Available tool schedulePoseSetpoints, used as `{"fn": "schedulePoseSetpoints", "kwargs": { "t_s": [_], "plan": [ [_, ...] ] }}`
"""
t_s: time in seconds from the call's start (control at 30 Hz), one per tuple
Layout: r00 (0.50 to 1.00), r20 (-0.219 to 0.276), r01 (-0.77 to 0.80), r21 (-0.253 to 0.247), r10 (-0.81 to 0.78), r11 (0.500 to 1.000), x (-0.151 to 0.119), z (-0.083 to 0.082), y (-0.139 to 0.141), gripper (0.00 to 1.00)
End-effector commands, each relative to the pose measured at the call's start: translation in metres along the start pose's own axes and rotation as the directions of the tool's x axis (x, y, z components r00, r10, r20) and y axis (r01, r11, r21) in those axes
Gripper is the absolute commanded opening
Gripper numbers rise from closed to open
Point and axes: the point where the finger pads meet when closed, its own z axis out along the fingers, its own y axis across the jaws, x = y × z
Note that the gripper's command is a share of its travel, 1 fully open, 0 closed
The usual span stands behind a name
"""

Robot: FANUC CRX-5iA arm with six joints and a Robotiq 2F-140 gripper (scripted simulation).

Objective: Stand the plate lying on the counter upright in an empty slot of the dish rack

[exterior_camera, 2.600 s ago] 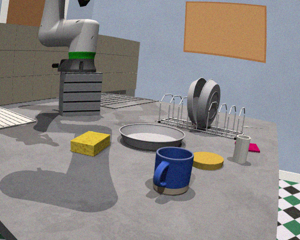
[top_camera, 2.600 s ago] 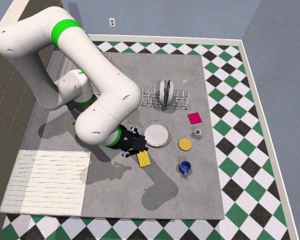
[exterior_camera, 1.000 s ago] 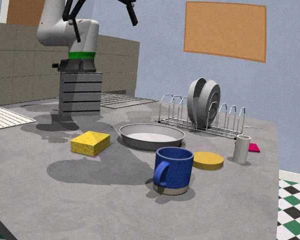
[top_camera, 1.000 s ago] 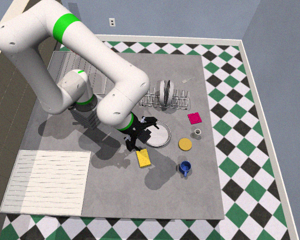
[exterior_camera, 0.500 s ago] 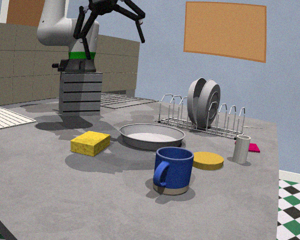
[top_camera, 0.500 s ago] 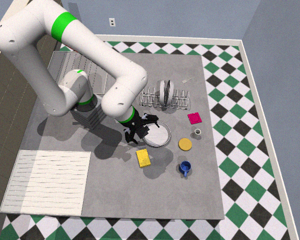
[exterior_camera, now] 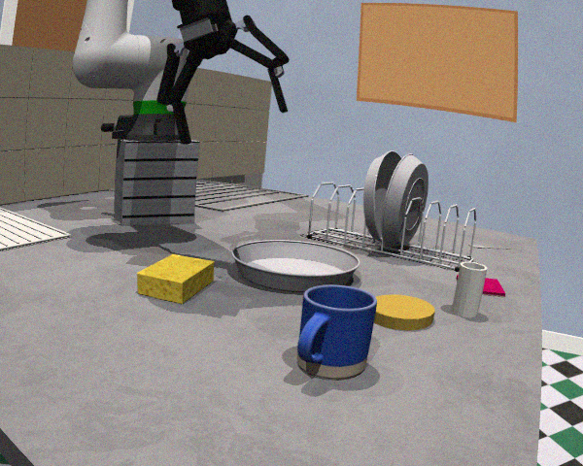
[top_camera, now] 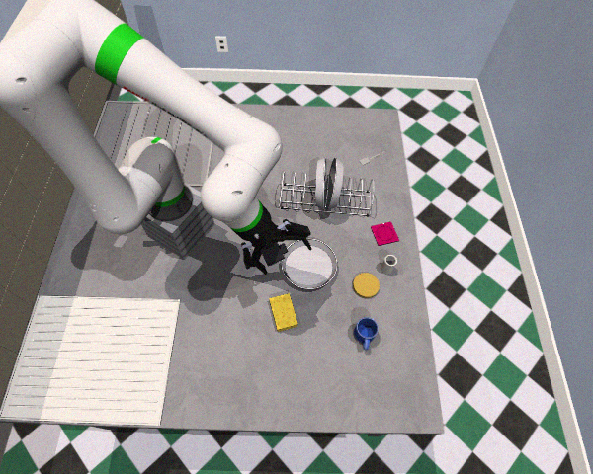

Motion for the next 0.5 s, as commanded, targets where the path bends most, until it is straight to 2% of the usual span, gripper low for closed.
{"fn": "schedulePoseSetpoints", "kwargs": {
  "t_s": [0.0, 0.2, 0.23, 0.47],
  "plan": [
    [0.998, -0.023, -0.064, -0.007, 0.063, 0.998, -0.015, 0.012, 0.003, 1.00],
    [0.994, -0.030, -0.109, -0.003, 0.109, 0.994, -0.027, 0.020, 0.008, 1.00],
    [0.989, -0.035, -0.142, 0.001, 0.142, 0.990, -0.036, 0.026, 0.011, 1.00],
    [0.975, -0.043, -0.216, 0.013, 0.216, 0.976, -0.055, 0.039, 0.019, 1.00]
  ]
}}
